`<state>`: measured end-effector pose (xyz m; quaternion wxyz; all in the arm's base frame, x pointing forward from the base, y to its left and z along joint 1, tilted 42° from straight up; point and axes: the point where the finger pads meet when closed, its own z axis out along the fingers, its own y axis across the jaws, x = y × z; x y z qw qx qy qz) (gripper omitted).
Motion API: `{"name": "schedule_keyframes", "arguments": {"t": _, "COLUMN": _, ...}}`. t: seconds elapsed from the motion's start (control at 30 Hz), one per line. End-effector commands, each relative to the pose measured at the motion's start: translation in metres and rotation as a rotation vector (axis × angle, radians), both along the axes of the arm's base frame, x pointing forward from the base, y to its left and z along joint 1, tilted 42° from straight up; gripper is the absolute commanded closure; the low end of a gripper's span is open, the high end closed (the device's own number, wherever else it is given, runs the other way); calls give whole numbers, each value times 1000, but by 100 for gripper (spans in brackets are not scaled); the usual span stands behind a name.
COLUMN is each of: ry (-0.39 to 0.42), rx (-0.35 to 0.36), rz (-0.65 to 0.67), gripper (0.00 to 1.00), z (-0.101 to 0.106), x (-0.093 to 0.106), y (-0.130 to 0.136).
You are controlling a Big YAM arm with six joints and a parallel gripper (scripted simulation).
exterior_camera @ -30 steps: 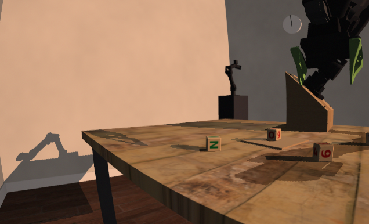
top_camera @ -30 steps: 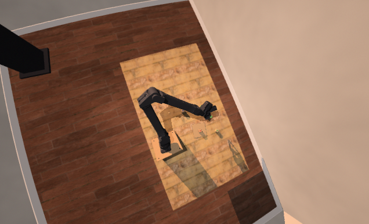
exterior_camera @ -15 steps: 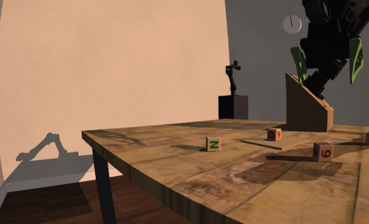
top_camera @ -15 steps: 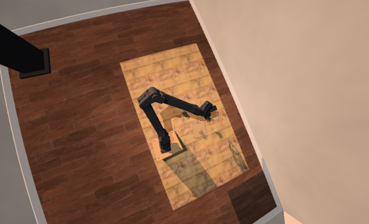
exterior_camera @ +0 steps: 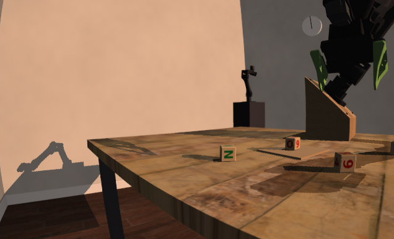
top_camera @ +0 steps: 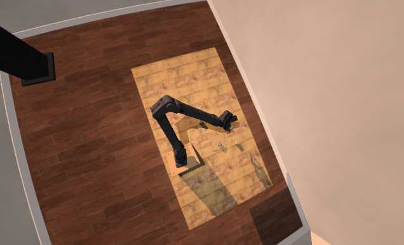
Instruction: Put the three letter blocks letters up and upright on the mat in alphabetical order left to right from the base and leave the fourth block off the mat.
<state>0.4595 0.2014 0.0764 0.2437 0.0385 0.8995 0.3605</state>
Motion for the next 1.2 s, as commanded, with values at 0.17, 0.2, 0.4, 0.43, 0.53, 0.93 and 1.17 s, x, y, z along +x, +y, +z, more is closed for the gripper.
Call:
{"name": "schedule_keyframes", "arguments": {"t": 0.17, "ry": -23, "rx": -6, "rz": -14, "gripper": 0, "z": -10, "x": 5, "y": -25}}
{"name": "schedule_keyframes", "arguments": {"t": 0.2, "ry": -21, "rx": -11, "rz": -12, "gripper": 0, "z": -21, "x": -1, "y": -40}}
{"name": "schedule_keyframes", "arguments": {"t": 0.4, "ry": -17, "rx": -18, "rz": -8, "gripper": 0, "z": -66, "x": -39, "y": -101}}
{"name": "schedule_keyframes", "arguments": {"t": 0.43, "ry": -17, "rx": -18, "rz": -8, "gripper": 0, "z": -66, "x": -39, "y": -101}}
{"name": "schedule_keyframes", "arguments": {"t": 0.53, "ry": -18, "rx": -15, "rz": -8, "gripper": 0, "z": -78, "x": -56, "y": -118}}
{"name": "schedule_keyframes", "arguments": {"t": 0.93, "ry": -59, "rx": -9, "rz": 18, "gripper": 0, "z": -89, "x": -76, "y": -140}}
{"name": "schedule_keyframes", "arguments": {"t": 1.17, "ry": -57, "rx": -9, "rz": 7, "gripper": 0, "z": -90, "x": -75, "y": -144}}
